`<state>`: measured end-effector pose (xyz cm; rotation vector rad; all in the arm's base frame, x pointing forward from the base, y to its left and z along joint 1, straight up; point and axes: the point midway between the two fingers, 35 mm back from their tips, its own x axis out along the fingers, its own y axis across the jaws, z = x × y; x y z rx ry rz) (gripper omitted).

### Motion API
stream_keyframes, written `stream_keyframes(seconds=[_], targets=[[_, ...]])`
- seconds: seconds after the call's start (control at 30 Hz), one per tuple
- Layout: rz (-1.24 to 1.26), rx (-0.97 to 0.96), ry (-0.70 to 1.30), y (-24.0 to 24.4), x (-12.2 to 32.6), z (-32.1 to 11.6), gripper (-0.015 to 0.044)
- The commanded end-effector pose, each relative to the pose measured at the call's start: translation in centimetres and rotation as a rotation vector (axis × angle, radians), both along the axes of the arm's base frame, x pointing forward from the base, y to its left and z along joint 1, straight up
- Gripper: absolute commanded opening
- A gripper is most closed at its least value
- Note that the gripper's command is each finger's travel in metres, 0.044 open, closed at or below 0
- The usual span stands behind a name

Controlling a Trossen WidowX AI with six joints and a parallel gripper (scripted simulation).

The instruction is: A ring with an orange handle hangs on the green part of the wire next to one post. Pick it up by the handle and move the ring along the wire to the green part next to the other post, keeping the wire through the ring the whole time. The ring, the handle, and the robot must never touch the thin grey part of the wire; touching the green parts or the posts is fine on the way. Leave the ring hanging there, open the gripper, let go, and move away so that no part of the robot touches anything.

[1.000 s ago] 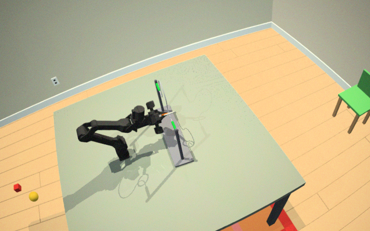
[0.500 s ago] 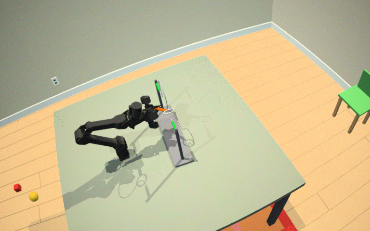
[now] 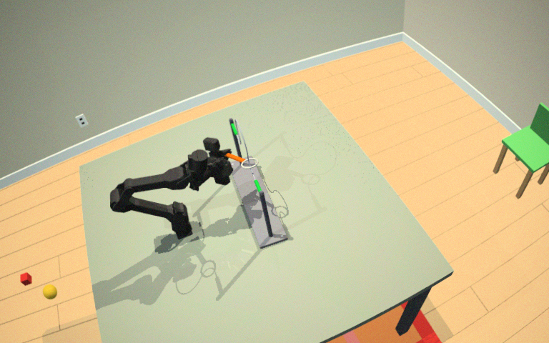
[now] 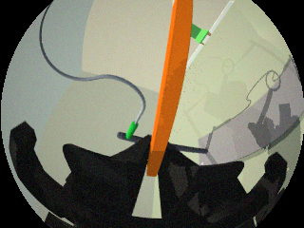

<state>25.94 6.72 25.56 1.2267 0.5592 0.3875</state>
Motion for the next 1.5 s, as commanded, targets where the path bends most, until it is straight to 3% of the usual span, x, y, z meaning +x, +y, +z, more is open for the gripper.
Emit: stream_keyframes(seconds=[0.0,1.0,1.47], targets=[[0.014,0.060,-0.009,0.2,-0.2,1.3,-0.0150],[0.020,0.542,-0.014,-0.1,-0.4,9.3,-0.0150],[0.025,0.602,0.002,-1.0,-0.5,11.3,-0.0150]])
